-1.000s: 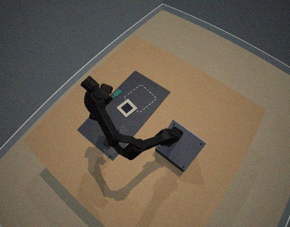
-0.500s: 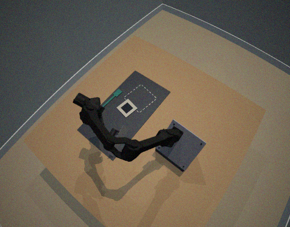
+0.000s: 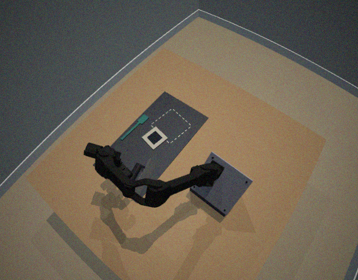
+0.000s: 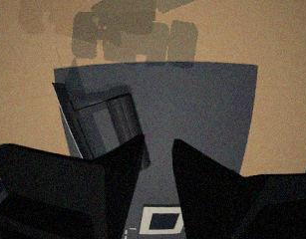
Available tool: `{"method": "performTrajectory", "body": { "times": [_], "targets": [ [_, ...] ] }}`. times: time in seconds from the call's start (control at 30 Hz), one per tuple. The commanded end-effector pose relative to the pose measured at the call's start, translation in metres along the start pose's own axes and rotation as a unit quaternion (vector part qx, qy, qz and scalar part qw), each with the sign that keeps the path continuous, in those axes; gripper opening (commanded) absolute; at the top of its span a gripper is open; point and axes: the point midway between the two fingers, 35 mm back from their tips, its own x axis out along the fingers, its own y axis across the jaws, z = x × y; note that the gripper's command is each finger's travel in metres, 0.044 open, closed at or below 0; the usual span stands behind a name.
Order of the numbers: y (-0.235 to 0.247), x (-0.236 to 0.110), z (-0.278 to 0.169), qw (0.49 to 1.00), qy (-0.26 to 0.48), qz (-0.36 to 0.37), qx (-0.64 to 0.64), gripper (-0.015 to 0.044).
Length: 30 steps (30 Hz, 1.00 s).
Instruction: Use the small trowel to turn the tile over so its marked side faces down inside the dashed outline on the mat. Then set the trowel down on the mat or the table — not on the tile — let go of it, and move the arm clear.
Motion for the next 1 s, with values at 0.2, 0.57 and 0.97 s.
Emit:
{"method": "performTrajectory", "body": {
  "times": [0.2, 0.57, 0.97],
  "targets": [
    [0.032, 0.047, 0.027, 0.986, 0.004, 0.041, -0.161, 0.0100],
    [0.045, 0.057, 0.029, 0.982, 0.003, 0.047, -0.185, 0.0100],
    [0.061, 0.064, 0.023, 0.982, 0.003, 0.047, -0.184, 0.0100]
  ]
}}
